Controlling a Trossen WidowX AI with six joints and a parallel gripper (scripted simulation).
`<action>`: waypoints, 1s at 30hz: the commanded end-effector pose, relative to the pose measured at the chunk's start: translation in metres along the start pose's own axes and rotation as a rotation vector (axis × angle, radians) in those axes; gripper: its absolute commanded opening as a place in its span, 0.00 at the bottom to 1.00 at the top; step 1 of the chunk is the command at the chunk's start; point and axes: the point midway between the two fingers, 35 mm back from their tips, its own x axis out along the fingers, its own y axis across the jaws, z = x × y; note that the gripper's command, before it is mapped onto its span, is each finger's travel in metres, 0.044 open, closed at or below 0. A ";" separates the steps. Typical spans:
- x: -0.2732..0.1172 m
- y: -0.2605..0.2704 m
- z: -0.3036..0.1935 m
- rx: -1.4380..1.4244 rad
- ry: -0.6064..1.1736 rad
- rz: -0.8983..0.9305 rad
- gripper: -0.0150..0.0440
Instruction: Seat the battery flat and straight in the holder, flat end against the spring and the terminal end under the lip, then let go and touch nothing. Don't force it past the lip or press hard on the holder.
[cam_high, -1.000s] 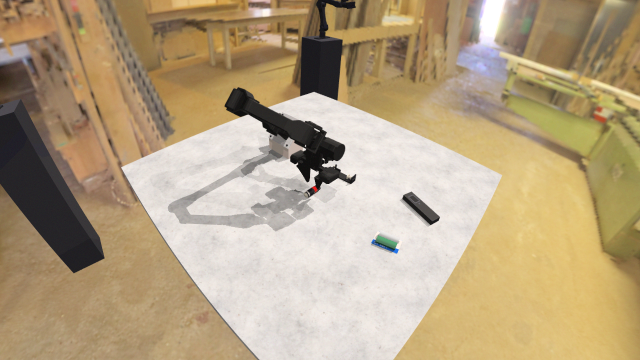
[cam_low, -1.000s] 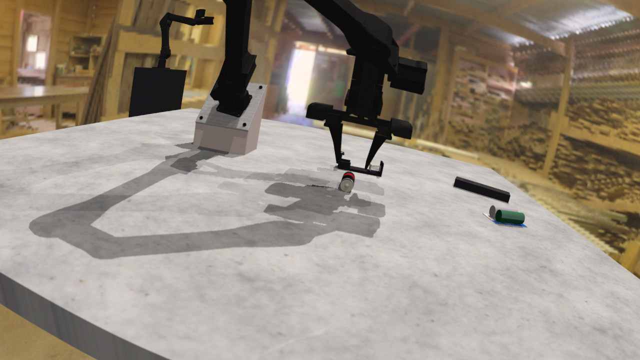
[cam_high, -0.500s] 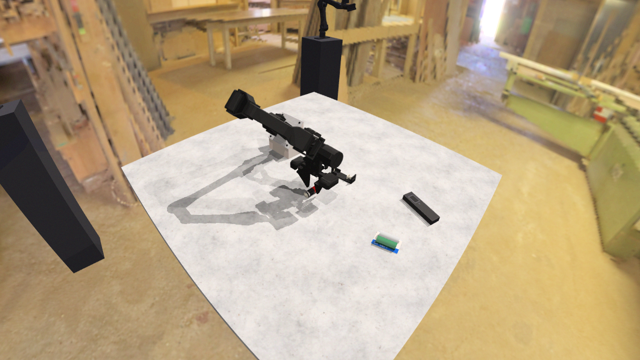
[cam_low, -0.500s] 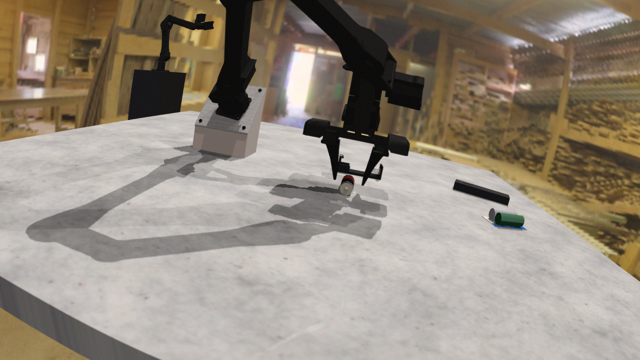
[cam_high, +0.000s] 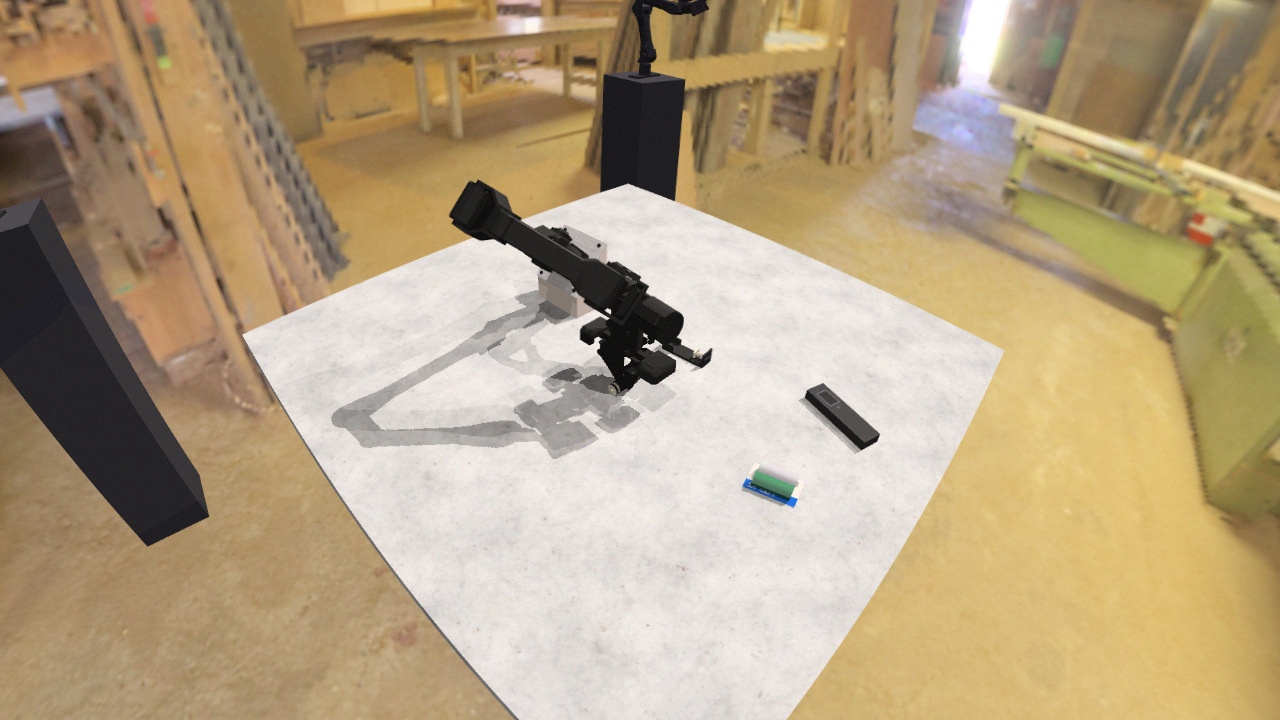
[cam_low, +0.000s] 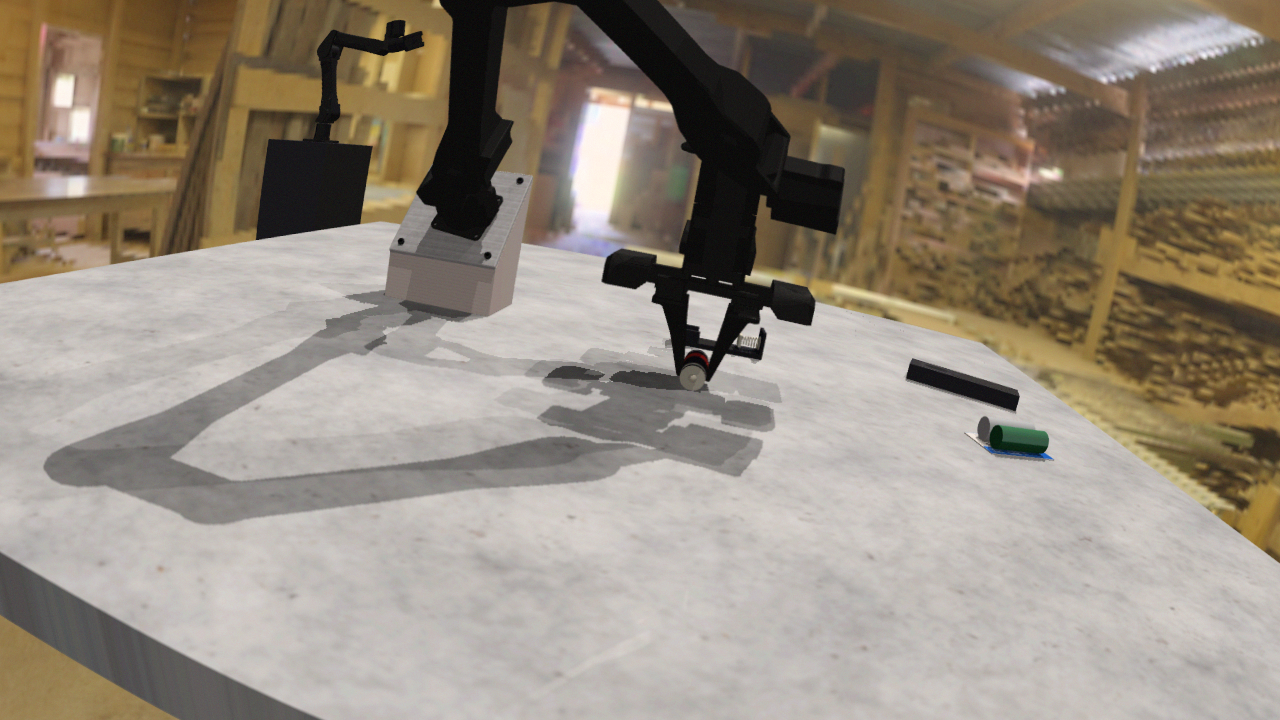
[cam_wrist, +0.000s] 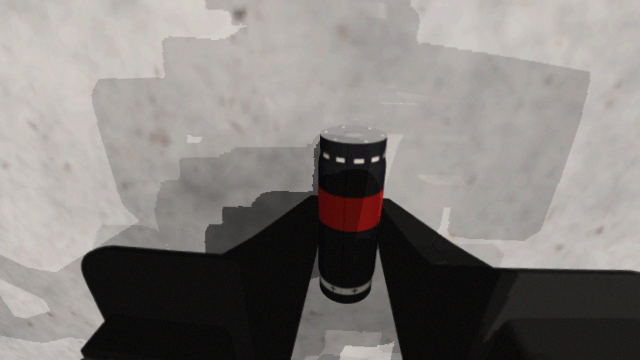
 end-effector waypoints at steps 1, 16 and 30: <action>0.001 0.000 0.000 -0.007 0.004 0.000 0.38; -0.050 0.000 0.001 -0.001 0.001 0.000 0.38; -0.059 -0.014 0.053 0.477 -0.022 0.005 0.38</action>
